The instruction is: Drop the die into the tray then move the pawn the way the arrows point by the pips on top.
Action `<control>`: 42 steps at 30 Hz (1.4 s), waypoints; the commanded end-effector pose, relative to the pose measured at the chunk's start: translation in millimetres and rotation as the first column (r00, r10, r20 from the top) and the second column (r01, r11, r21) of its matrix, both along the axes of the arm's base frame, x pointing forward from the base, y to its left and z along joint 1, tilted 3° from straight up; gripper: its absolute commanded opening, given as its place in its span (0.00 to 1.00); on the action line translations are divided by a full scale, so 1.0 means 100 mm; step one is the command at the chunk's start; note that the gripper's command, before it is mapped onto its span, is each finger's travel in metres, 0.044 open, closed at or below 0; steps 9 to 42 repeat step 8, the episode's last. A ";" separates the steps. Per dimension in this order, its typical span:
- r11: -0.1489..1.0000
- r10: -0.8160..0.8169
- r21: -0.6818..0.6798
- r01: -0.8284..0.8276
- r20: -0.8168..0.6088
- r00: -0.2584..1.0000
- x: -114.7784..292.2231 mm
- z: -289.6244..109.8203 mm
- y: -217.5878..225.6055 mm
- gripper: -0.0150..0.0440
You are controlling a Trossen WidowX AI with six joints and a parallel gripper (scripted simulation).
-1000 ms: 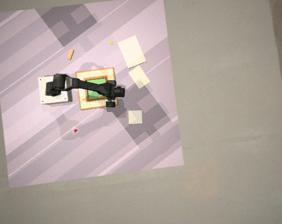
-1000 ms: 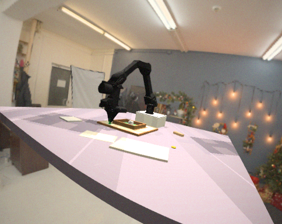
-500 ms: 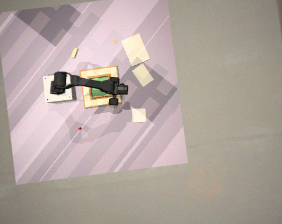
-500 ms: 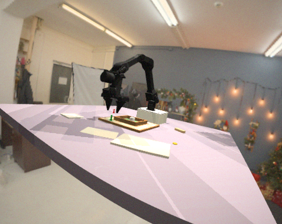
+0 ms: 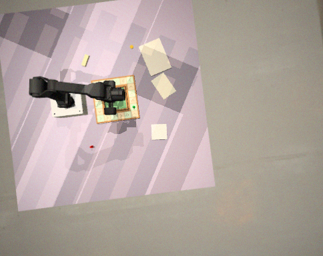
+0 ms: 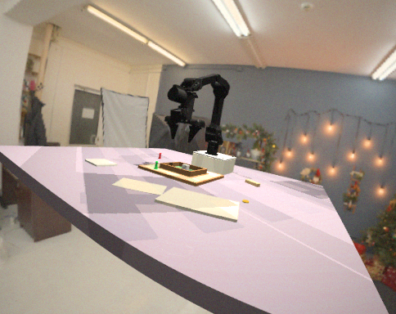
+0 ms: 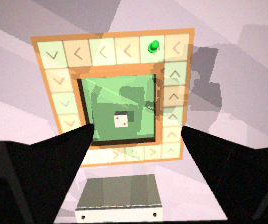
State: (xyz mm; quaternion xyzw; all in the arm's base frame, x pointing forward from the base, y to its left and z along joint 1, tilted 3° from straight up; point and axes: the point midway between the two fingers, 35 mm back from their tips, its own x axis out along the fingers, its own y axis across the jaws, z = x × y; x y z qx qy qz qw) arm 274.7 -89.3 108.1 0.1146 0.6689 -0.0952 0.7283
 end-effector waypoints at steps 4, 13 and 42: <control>1.000 0.017 -0.001 -0.017 -0.001 1.000 -0.22 0.06 0.11 1.00; 1.000 0.017 -0.001 -0.017 -0.001 1.000 -0.22 0.06 0.11 1.00; 1.000 0.017 -0.001 -0.017 -0.001 1.000 -0.22 0.06 0.11 1.00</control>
